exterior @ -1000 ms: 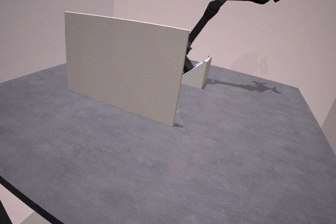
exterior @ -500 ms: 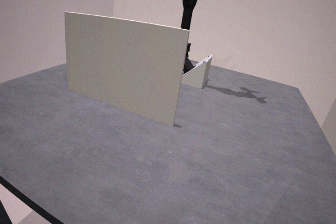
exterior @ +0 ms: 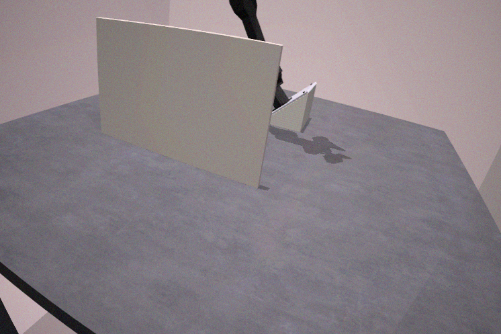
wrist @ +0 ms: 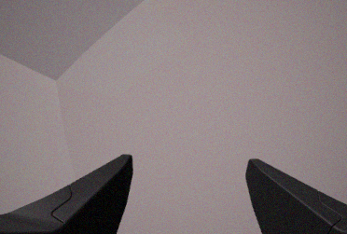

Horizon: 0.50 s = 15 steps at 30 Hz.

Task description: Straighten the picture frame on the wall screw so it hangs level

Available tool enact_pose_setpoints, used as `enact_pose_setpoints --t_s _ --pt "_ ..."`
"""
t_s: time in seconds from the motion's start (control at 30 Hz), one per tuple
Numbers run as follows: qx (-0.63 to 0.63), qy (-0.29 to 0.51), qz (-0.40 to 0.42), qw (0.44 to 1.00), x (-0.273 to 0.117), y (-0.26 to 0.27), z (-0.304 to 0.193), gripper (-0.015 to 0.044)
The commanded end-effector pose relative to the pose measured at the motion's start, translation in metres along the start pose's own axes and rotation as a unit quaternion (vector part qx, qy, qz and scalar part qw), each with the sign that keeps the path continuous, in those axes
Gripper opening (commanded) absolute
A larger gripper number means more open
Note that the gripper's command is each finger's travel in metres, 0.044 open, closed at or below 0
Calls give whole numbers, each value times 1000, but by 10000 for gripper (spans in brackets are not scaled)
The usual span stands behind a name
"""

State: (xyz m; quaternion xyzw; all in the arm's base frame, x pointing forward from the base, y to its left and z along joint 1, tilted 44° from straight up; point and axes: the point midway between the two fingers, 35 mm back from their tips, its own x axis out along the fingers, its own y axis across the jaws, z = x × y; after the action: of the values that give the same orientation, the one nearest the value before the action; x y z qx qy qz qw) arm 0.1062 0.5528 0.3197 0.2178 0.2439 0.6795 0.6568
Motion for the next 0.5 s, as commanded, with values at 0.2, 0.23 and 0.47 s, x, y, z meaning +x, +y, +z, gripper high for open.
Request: enact_pose_setpoints --t_s 0.2,0.23,0.47 --pt "76 -136 -150 976 -135 -65 83 260" --pt "82 -151 -163 971 -149 -69 88 260" --pt "127 -264 -249 923 -258 -96 108 260"
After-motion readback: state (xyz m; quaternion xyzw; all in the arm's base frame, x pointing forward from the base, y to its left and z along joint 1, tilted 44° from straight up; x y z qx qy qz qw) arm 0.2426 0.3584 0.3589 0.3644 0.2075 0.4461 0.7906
